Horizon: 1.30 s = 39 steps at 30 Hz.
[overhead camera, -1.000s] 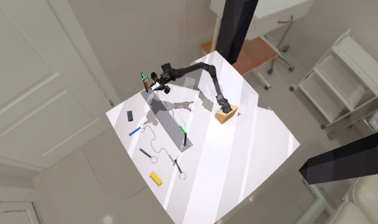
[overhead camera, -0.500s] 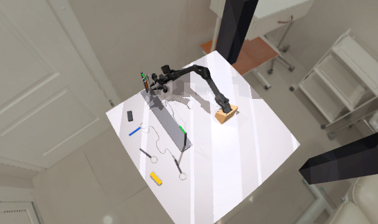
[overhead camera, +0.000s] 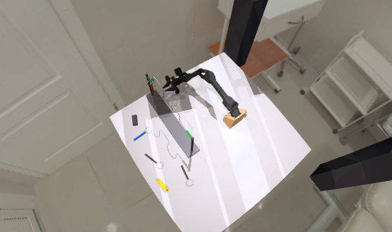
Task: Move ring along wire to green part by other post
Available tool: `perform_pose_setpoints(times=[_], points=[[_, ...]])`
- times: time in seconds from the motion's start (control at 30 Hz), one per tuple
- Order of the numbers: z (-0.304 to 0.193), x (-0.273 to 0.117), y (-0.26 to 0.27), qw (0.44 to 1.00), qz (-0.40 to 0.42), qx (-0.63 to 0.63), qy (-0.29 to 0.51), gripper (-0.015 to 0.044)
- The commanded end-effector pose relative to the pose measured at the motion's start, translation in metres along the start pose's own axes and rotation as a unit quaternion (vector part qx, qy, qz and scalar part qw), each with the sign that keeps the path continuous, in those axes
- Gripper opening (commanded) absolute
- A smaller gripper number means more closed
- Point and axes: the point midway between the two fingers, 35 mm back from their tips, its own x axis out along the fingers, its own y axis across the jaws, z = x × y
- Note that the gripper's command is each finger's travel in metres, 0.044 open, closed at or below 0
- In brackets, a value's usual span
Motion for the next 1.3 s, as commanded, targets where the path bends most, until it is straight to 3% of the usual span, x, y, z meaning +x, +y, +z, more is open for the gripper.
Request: perform_pose_setpoints(times=[0.0, 0.13, 0.37, 1.27], points=[[0.008, -0.002, -0.004, 1.000, 0.001, -0.009, -0.008, 0.0160], [0.013, 0.004, -0.005, 1.000, 0.001, -0.008, -0.008, 0.0160], [0.059, 0.046, -0.005, 1.000, -0.001, -0.008, -0.010, 0.0160], [0.059, 0.078, -0.008, 1.000, -0.002, -0.007, -0.011, 0.0160]])
